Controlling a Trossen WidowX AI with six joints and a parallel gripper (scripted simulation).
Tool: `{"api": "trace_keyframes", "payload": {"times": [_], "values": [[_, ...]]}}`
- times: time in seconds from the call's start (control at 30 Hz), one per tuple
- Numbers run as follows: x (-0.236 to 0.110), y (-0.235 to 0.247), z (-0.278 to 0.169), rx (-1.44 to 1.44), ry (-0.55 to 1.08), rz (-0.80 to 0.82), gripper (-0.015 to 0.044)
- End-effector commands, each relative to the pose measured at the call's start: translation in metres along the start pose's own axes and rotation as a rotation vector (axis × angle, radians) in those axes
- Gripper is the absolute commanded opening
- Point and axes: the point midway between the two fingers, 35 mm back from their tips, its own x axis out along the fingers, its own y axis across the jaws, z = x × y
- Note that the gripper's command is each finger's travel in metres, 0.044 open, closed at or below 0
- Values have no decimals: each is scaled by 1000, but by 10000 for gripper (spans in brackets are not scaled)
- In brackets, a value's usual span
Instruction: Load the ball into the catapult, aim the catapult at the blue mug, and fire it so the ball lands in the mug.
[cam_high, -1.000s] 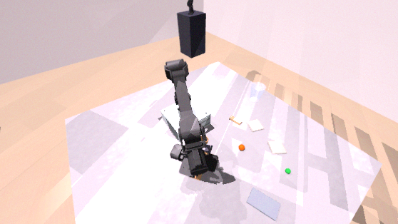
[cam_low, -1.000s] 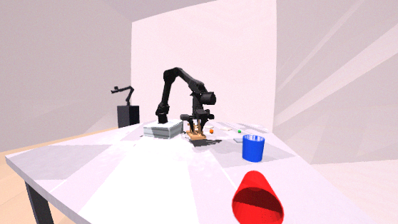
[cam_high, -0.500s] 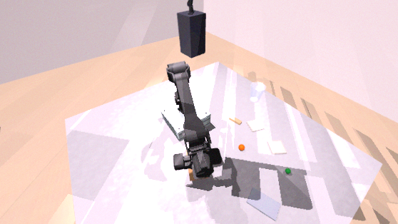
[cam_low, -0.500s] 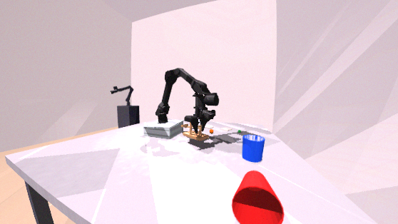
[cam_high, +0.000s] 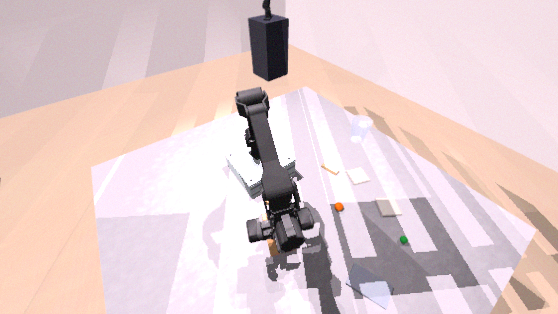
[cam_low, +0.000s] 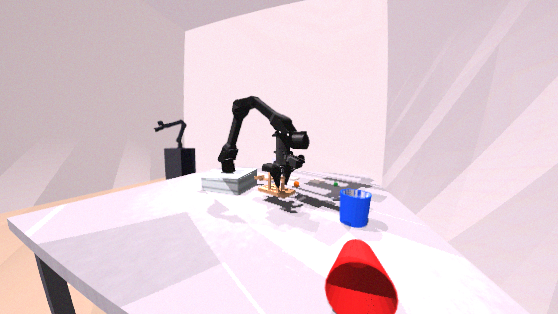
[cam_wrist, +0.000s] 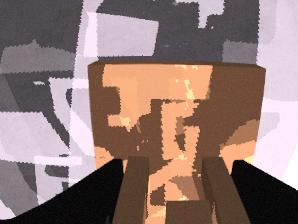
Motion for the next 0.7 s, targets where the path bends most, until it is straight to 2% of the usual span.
{"api": "trace_keyframes", "payload": {"times": [0.0, 0.67], "values": [[5, 1, 0, -5, -3, 3, 0], [38, 2, 0, -5, -3, 3, 0]]}}
